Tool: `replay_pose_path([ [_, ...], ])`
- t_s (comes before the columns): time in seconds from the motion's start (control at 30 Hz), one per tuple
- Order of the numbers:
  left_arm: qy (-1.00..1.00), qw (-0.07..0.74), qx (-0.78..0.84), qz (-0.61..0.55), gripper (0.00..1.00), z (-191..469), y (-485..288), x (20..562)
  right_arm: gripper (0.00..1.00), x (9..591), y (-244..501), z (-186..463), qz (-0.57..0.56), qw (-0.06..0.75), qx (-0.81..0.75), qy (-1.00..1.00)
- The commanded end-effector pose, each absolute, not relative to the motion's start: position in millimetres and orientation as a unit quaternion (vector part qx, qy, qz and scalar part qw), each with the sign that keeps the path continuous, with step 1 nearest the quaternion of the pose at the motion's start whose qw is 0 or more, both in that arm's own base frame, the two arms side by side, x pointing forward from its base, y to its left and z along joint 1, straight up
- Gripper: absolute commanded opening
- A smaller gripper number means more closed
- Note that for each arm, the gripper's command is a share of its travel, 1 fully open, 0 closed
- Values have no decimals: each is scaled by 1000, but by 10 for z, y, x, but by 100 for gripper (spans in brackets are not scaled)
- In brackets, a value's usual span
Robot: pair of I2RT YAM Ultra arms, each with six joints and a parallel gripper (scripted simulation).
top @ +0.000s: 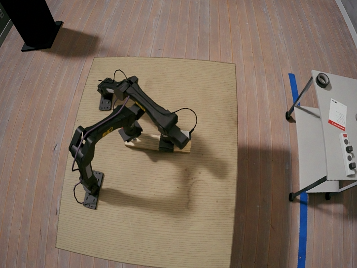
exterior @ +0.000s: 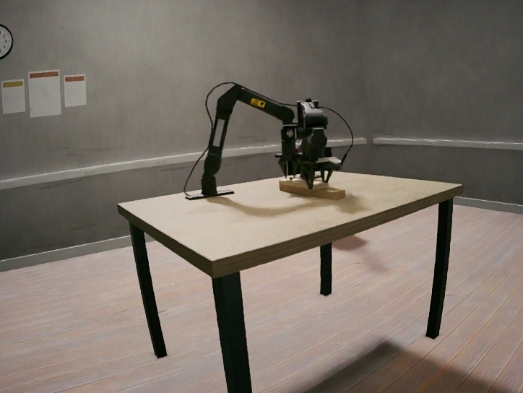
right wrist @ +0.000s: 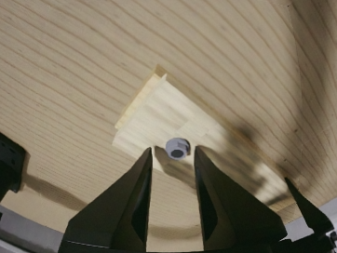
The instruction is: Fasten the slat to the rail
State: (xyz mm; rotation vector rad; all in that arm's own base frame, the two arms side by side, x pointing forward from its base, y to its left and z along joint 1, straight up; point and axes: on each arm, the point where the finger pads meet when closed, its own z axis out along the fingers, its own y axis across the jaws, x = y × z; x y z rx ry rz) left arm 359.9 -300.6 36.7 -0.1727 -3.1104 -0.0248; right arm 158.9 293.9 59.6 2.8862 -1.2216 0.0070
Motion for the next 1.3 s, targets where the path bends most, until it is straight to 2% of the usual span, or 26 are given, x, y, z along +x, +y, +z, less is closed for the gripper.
replay_pose_path([
  [0.0,-998,7,-55,-4,72,425,-3018,3615,34,1597,2993,564,-4,-2,922,-387],
  [0.37,-998,7,-55,-4,72,425,-3018,3615,31,1600,2979,579,-1,-2,922,-388],
  [0.8,-998,7,-55,-4,72,425,-3018,3615,13,1602,2964,613,3,-2,921,-390],
  [1.27,-998,7,-55,-4,72,425,-3018,3615,12,1602,2964,613,3,-2,921,-390],
])
